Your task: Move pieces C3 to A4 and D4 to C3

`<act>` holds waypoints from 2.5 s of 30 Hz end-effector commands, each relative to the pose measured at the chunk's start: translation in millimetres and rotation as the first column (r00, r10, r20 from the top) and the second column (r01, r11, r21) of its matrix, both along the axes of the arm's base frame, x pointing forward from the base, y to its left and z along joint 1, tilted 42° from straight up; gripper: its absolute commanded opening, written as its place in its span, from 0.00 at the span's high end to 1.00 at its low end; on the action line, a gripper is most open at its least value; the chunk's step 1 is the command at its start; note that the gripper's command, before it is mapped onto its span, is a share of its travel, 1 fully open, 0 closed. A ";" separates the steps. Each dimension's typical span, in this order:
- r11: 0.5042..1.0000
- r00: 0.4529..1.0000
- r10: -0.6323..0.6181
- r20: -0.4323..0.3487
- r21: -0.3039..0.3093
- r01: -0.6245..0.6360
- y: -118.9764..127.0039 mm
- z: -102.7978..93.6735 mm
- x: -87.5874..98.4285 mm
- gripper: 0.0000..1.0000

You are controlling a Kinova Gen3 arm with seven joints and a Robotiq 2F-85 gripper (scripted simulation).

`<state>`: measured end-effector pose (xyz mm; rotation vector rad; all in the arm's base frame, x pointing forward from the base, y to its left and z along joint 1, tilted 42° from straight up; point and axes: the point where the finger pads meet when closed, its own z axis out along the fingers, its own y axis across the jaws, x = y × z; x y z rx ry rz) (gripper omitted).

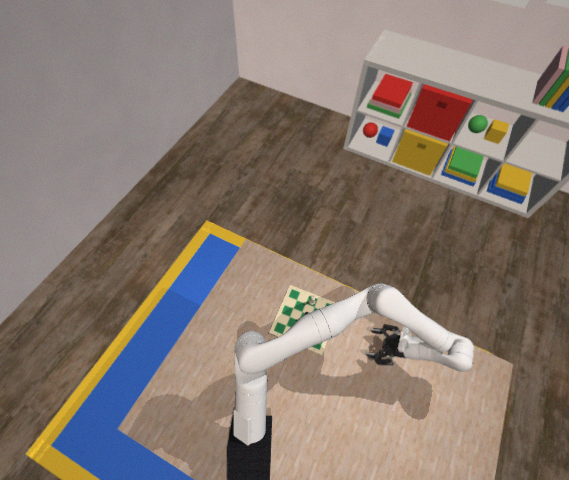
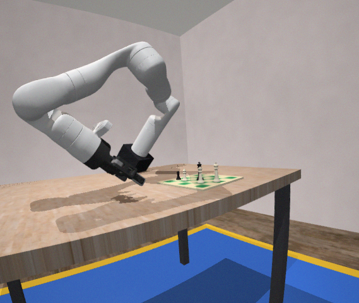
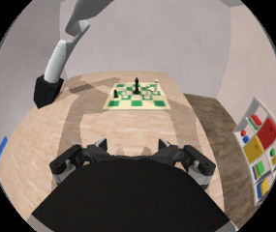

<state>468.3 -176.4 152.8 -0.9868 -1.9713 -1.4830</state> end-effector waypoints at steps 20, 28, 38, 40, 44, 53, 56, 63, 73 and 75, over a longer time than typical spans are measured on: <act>1.000 1.000 -0.001 0.001 -0.001 0.001 -0.8 0.8 -0.2 0.00; 1.000 1.000 -0.001 0.001 -0.001 0.001 -1.9 2.7 -1.6 0.00; 1.000 1.000 -0.001 0.001 -0.001 0.001 -26.4 48.7 -33.9 0.00; 1.000 1.000 -0.001 0.001 -0.001 0.001 -30.3 55.9 -38.9 0.00; 1.000 1.000 -0.001 0.001 -0.001 0.001 -33.3 61.5 -42.9 0.00; 1.000 1.000 0.005 -0.002 0.001 -0.005 -34.2 66.5 -46.4 0.00; 1.000 1.000 0.004 -0.001 -0.002 -0.004 -33.6 67.1 -46.0 0.00; 1.000 1.000 -0.007 0.001 -0.023 0.007 -28.3 72.7 -42.4 0.00; 0.984 0.997 -0.073 0.030 -0.159 0.077 9.5 108.0 -27.1 0.00; 0.980 0.996 -0.082 0.036 -0.178 0.087 15.5 112.9 -26.0 0.00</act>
